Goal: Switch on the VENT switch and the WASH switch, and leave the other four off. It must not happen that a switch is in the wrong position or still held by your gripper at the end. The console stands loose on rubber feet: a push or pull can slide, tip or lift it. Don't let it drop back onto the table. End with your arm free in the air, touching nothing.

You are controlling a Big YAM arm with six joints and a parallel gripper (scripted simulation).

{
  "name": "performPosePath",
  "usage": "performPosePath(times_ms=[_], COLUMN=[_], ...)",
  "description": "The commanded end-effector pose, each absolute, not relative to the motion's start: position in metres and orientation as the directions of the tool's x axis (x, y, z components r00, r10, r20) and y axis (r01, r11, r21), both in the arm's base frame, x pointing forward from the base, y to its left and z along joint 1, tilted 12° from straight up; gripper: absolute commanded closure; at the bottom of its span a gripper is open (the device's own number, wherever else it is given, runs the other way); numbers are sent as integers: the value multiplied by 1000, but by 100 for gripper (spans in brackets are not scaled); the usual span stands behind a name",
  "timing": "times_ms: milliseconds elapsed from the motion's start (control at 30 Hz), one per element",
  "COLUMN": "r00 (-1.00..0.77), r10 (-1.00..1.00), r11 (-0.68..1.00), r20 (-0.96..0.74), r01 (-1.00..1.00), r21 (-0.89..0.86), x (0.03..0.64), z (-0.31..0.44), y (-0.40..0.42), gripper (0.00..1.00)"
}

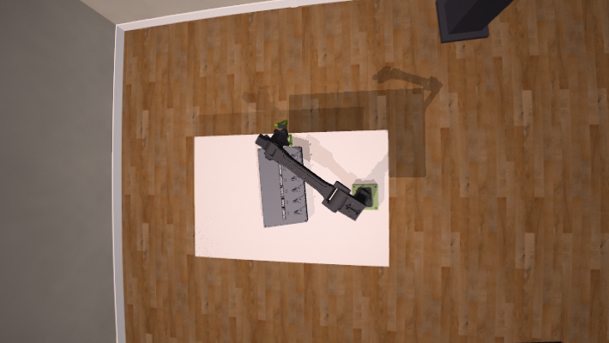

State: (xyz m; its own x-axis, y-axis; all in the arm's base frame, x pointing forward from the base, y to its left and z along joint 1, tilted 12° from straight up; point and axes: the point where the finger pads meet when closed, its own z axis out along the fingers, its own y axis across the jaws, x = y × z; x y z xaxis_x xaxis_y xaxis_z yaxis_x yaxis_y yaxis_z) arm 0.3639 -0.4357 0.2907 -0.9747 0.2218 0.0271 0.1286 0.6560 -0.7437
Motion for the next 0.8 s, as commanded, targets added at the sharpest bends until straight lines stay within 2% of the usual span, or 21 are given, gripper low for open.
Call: performPosePath(times_ms=[0, 767], r00=[-972, -975], r10=[228, 220], r11=[610, 621], r20=[-56, -33], r01=[187, 166], r21=[-770, -766], x=[358, 330], z=[351, 391], y=[-444, -441], gripper=[0, 0])
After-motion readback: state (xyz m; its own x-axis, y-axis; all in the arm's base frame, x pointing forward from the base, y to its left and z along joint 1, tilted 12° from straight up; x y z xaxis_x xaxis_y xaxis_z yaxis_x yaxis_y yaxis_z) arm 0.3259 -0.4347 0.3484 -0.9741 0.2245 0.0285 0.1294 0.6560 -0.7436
